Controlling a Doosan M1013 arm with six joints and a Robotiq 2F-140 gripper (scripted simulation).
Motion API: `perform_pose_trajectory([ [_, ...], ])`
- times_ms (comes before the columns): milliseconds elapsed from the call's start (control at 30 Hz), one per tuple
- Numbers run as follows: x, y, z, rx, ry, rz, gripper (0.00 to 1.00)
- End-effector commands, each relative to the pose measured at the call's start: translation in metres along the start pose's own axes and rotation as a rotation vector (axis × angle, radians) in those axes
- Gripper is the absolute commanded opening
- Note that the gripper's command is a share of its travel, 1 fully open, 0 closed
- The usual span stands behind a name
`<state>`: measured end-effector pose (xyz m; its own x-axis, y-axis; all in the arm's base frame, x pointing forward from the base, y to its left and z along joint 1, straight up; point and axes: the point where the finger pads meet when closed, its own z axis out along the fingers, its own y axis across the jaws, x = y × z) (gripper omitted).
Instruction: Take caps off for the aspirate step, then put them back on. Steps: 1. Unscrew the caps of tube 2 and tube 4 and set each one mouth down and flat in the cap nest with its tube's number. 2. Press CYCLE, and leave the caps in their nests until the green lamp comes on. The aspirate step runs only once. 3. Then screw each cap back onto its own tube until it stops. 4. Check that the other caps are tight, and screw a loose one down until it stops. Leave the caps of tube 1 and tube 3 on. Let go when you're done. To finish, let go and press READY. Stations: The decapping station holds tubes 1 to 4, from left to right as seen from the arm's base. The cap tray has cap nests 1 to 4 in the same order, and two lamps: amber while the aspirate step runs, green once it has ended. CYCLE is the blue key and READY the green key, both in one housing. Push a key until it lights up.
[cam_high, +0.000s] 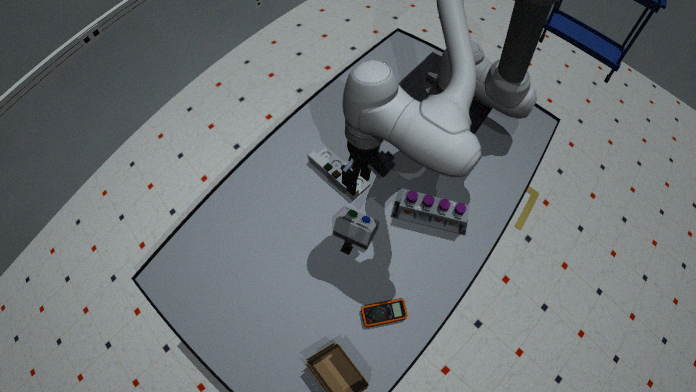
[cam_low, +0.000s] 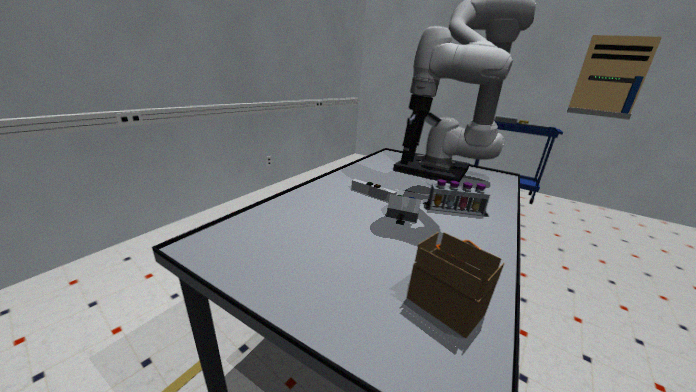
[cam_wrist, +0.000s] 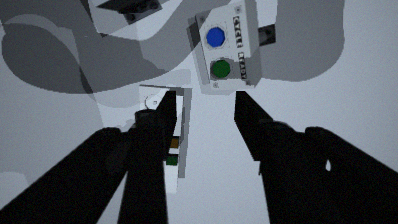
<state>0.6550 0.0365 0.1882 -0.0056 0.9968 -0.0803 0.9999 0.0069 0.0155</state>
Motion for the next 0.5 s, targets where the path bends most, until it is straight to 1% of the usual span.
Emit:
perform_pose_trajectory([
  [0,0.004,-0.017,0.004,0.000,0.018,-0.083,0.41],
  [33,0.005,-0.021,0.006,0.001,0.021,-0.097,0.41],
  [100,0.005,-0.021,0.006,0.001,0.021,-0.097,0.41],
  [167,0.007,-0.031,0.009,0.002,0.033,-0.163,0.41],
  [300,0.011,-0.049,0.015,0.002,0.036,-0.177,0.41],
  [333,0.011,-0.050,0.015,0.002,0.036,-0.177,0.41],
  [400,0.013,-0.059,0.018,0.002,0.048,-0.243,0.41],
  [467,0.014,-0.069,0.021,0.002,0.051,-0.256,0.41],
])
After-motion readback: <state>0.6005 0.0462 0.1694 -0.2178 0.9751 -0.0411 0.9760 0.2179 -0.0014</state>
